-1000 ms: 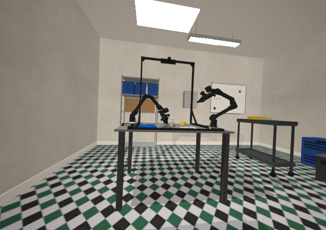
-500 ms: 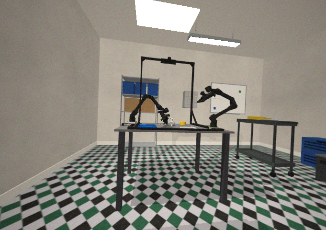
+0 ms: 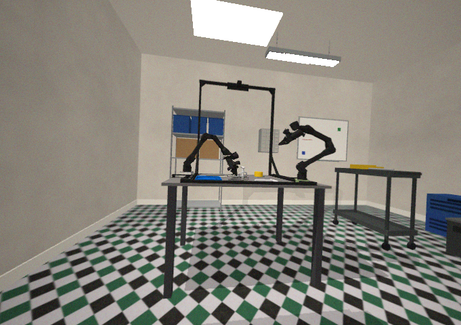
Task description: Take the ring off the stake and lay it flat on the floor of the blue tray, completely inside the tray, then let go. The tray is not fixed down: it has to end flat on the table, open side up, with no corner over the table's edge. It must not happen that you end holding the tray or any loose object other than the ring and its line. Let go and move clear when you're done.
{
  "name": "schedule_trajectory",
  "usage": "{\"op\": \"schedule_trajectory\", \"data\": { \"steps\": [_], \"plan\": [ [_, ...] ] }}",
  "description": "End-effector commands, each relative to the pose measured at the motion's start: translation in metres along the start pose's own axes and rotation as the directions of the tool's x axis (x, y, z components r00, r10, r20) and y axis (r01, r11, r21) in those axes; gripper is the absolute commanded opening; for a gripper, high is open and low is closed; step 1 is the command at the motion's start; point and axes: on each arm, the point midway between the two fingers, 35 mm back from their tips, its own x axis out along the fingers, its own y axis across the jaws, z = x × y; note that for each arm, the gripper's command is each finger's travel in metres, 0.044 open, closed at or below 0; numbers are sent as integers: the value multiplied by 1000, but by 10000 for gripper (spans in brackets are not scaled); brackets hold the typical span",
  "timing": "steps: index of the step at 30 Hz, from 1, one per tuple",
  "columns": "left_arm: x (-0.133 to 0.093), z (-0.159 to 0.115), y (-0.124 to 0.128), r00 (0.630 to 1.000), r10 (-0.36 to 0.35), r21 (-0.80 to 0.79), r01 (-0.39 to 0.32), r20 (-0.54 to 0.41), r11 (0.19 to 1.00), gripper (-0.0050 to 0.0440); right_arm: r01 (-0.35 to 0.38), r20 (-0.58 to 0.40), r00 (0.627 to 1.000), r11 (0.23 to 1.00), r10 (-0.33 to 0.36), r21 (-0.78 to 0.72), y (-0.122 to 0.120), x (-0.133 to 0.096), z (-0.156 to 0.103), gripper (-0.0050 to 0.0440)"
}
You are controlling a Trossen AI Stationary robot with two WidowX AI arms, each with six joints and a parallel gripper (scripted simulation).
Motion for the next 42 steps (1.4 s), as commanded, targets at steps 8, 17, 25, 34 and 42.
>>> {"op": "schedule_trajectory", "data": {
  "steps": [8, 17, 25, 34, 42],
  "plan": [
    [0, -1, 0, 1000, -2, 2, 2, -3, 1000, 400, -8, -12, 1000, 1000, 7, -2, 1, 1, -3, 0],
    [0, -1, 0, 1000, -2, 2, 2, -3, 1000, 400, -8, -12, 1000, 1000, 8, -2, 1, -2, -1, 0],
    [0, -1, 0, 1000, -2, 2, 2, -3, 1000, 400, -8, -11, 1000, 1000, 8, -1, 1, -10, 4, 0],
    [0, -1, 0, 1000, -2, 2, 2, -3, 1000, 400, -9, -9, 1000, 1000, 9, 0, 1, -21, 11, 0],
    [0, -1, 0, 1000, -2, 2, 2, -3, 1000, 400, 0, -3, 1000, 1000, 0, -11, 1, -21, 11, 0]
  ]
}}
